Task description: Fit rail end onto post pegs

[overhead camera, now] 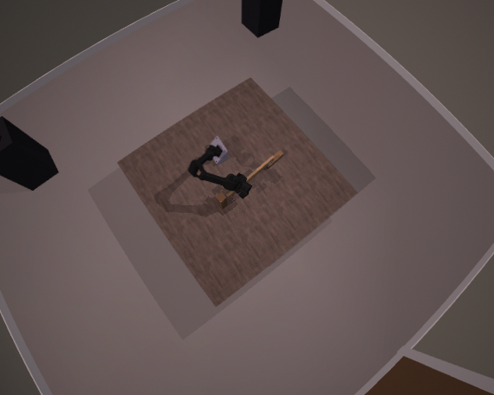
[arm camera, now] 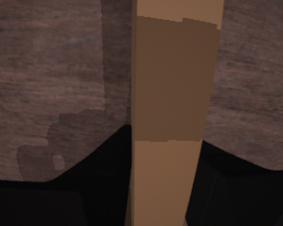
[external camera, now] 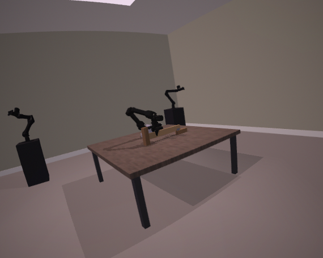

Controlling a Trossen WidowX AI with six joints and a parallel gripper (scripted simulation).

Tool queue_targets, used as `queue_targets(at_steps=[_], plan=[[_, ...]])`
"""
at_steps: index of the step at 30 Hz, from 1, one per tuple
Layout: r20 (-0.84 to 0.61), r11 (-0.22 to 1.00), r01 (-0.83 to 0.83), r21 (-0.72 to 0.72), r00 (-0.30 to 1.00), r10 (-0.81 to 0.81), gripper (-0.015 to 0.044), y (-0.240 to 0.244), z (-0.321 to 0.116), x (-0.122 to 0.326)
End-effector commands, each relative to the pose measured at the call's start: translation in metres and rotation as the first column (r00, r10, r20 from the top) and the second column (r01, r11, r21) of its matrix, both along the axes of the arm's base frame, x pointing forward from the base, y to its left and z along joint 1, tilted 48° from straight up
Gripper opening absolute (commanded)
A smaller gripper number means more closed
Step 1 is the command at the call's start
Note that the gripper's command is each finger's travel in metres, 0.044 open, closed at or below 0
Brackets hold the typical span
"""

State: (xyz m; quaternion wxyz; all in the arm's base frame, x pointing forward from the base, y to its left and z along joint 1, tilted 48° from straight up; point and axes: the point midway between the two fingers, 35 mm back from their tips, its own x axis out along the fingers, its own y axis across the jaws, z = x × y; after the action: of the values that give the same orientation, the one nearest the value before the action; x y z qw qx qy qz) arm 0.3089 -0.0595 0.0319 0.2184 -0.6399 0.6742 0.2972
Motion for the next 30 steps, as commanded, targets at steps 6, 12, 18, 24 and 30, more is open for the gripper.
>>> queue_targets(at_steps=[6, 12, 18, 24, 30], plan=[[0.006, 1.000, -0.006, 0.001, 1.000, 0.006, 0.0000, -0.0017, 0.0063, 0.0010], [0.006, 1.000, -0.006, 0.001, 1.000, 0.006, 0.0000, -0.0030, 0.0076, 0.0012], [0.006, 1.000, -0.006, 0.000, 1.000, 0.006, 0.0000, -0.0042, 0.0090, 0.0014], [0.006, 1.000, -0.006, 0.000, 1.000, 0.006, 0.0000, -0.0054, 0.0104, 0.0016], [0.006, 1.000, -0.006, 0.000, 1.000, 0.006, 0.0000, -0.0066, 0.0118, 0.0017]])
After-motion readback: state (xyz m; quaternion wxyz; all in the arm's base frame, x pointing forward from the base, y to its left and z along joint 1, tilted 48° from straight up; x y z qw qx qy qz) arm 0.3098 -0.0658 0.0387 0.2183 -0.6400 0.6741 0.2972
